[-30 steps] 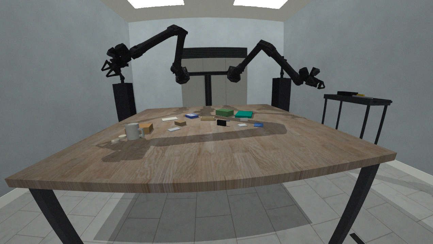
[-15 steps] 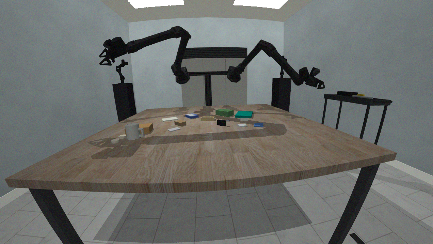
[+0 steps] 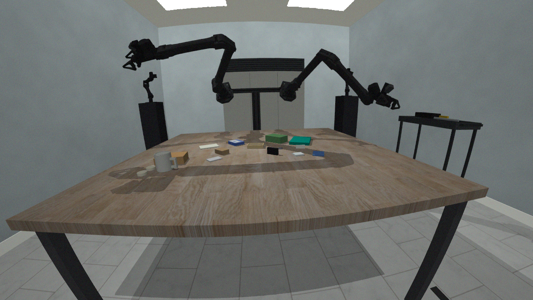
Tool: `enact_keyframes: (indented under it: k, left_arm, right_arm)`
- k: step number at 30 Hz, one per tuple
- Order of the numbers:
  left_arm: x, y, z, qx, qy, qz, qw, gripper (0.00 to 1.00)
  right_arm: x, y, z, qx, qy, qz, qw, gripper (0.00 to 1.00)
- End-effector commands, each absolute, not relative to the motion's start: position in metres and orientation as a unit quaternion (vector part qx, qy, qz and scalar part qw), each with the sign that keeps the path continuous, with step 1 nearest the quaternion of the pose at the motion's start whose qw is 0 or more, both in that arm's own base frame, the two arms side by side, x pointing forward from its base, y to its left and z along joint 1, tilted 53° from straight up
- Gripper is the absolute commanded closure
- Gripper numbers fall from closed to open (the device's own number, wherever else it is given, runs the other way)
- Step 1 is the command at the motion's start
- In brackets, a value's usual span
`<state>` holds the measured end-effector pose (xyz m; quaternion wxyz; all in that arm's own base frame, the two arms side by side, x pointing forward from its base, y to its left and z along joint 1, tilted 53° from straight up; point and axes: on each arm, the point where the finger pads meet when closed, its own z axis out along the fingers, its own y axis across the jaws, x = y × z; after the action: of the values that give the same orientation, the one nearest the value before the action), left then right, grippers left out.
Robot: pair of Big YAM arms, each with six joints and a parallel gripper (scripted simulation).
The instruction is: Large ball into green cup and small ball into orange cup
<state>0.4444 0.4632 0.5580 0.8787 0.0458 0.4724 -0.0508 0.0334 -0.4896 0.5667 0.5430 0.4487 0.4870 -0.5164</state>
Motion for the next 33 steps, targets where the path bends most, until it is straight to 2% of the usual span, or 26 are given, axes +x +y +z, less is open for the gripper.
enact_keyframes:
  k: [1,16,33]
  left_arm:
    - [0.440,0.461,0.571,0.056,0.466,-0.043,0.882,0.00]
    - [0.440,0.461,0.571,0.056,0.466,-0.043,0.882,0.00]
    - [0.441,0.458,0.572,0.056,0.466,-0.044,0.882,0.00]
  right_arm:
    - [0.009,-0.483,0.575,0.456,0.466,-0.531,0.542,0.00]
    - [-0.038,-0.482,0.575,0.479,0.442,-0.557,0.515,0.00]
    - [-0.047,-0.481,0.575,0.482,0.438,-0.561,0.510,0.00]
